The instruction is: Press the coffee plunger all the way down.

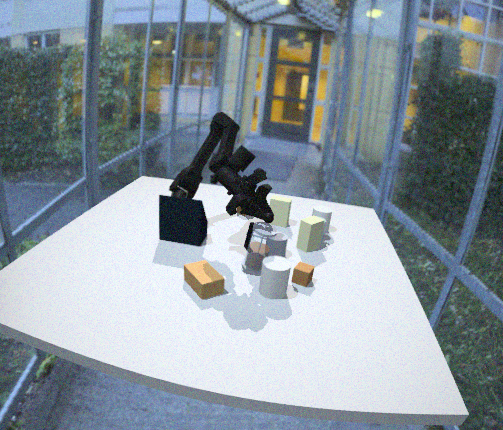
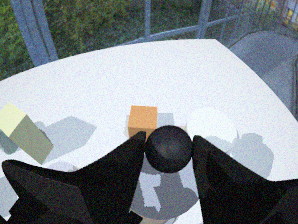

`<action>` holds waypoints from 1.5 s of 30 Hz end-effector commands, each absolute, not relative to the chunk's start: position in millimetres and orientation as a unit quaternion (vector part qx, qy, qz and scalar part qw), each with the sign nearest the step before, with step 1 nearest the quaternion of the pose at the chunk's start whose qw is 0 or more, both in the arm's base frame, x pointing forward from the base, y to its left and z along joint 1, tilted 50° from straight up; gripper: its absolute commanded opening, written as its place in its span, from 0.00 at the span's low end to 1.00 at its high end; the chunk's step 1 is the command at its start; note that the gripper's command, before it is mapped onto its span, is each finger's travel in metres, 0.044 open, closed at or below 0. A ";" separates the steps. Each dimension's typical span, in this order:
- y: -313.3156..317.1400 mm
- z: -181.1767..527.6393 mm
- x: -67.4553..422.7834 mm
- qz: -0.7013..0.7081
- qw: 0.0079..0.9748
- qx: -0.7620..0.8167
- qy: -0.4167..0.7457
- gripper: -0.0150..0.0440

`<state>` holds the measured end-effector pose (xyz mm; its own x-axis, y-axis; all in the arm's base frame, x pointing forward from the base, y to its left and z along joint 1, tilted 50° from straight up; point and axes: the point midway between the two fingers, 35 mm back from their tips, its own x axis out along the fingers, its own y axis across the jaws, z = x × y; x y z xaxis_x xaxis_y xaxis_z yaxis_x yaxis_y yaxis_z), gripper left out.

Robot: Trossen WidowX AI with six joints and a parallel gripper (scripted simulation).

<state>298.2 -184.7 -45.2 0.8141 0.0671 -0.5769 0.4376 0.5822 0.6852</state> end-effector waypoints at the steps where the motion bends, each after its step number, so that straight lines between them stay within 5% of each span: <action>1: -178.2 -50.6 298.5 -0.105 0.835 0.452 0.294 0.47; 34: -184.1 -49.6 300.6 -0.108 0.838 0.449 0.290 0.47; 45: -184.1 -49.6 300.6 -0.108 0.838 0.449 0.290 0.96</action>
